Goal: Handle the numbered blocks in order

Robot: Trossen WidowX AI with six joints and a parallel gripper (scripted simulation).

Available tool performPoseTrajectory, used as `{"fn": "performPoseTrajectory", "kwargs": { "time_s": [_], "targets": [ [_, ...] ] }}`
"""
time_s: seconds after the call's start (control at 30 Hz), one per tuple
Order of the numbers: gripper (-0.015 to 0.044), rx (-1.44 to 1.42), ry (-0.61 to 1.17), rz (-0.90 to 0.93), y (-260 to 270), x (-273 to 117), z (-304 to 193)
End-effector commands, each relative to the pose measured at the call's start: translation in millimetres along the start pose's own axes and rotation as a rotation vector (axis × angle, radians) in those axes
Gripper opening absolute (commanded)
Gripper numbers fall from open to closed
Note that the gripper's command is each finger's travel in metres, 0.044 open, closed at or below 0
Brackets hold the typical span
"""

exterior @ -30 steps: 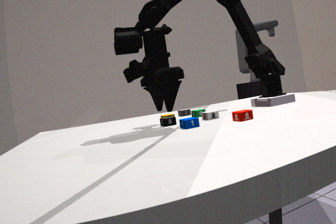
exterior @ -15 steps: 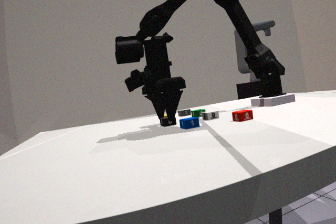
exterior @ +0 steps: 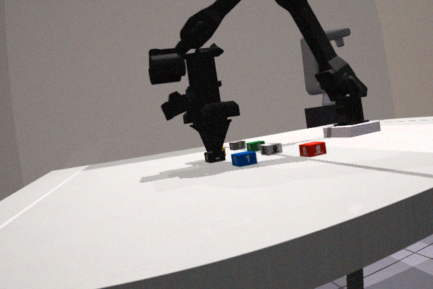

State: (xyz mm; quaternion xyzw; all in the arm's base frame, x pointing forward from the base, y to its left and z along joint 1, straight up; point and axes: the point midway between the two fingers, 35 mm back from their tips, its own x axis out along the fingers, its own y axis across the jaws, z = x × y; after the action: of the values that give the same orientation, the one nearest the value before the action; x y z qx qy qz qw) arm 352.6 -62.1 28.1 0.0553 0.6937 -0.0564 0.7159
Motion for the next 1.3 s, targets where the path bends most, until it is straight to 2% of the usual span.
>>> {"fn": "performPoseTrajectory", "kwargs": {
  "time_s": [0.0, 0.77, 1.27],
  "targets": [
    [0.012, 0.006, -0.001, 0.0, 0, 0, 0],
    [0.012, 0.012, -0.002, 0.001, 0, 0, 0],
    [0.012, 0.006, -0.001, 0.0, 0, -15, 0]
  ]
}}
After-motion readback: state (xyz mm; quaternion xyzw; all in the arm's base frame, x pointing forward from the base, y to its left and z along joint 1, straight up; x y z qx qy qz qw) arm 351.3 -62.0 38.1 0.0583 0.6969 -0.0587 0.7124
